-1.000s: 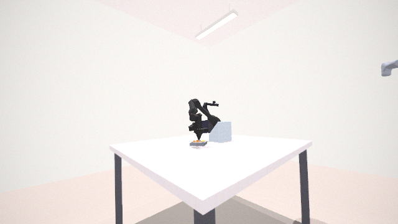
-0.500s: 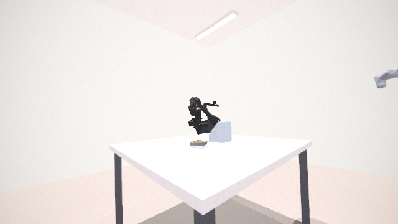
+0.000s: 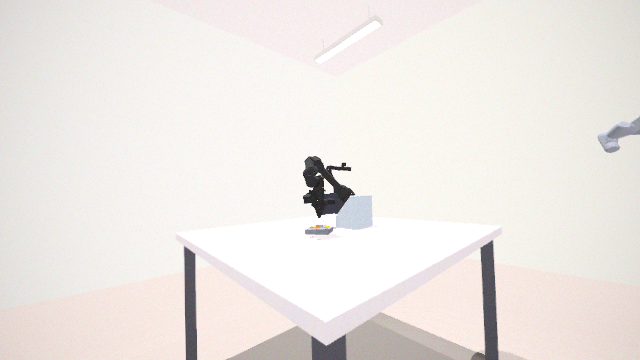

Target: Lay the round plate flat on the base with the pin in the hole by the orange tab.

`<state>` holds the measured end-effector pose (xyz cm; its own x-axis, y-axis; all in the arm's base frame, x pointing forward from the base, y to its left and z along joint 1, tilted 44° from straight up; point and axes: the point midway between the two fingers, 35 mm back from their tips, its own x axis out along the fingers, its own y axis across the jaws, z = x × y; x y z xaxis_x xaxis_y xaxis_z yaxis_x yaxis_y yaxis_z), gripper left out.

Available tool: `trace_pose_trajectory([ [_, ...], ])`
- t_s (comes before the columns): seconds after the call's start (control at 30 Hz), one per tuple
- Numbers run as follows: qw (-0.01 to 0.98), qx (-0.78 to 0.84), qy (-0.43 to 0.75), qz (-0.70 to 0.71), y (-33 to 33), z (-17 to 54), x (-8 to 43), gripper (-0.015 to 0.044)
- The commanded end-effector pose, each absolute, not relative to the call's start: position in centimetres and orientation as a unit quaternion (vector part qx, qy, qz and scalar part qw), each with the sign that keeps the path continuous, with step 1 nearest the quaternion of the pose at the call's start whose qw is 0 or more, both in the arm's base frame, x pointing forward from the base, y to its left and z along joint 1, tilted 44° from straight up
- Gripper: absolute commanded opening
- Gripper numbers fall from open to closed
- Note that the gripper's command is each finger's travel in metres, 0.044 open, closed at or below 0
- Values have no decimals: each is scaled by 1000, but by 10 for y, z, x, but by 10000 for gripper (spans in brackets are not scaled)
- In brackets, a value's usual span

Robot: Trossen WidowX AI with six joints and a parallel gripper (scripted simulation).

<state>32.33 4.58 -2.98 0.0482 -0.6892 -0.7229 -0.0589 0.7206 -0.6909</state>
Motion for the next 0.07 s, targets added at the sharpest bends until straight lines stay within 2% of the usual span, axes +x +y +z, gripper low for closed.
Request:
trace_pose_trajectory([
  [0.0,663,-290,648,-236,46,-30,323,0],
  [0.03,663,-290,648,-236,46,-30,323,0],
])
